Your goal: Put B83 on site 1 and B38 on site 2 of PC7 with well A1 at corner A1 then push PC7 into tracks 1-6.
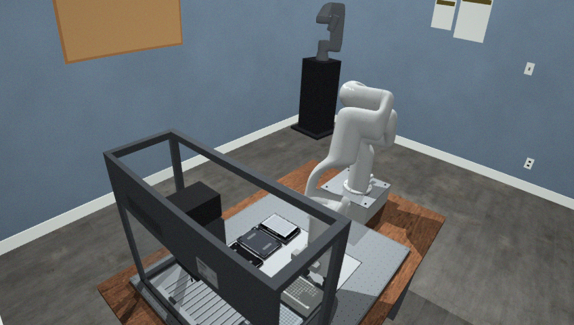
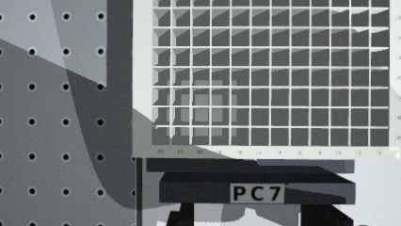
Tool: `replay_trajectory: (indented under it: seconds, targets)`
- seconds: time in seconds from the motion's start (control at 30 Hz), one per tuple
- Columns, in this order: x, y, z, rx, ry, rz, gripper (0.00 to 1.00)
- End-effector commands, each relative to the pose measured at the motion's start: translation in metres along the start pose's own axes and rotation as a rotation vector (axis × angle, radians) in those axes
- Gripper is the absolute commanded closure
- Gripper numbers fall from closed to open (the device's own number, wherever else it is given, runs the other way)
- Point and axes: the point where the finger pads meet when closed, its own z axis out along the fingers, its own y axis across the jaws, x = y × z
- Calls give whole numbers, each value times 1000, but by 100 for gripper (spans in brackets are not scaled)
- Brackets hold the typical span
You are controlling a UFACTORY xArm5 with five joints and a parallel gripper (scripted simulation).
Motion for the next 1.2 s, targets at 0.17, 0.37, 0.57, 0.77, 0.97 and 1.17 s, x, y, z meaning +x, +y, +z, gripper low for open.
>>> replay_trajectory:
  seconds: [0.17, 0.37, 0.57, 0.77, 0.97, 1.17]
  targets:
    - [7, 0, -2, -25, 11, 0, 19]
    - [8, 0, -2, -25, 11, 0, 19]
    - [10, 0, -2, -25, 11, 0, 19]
    - [12, 0, -2, -25, 11, 0, 19]
    - [14, 0, -2, -25, 11, 0, 19]
    - [16, 0, -2, -25, 11, 0, 19]
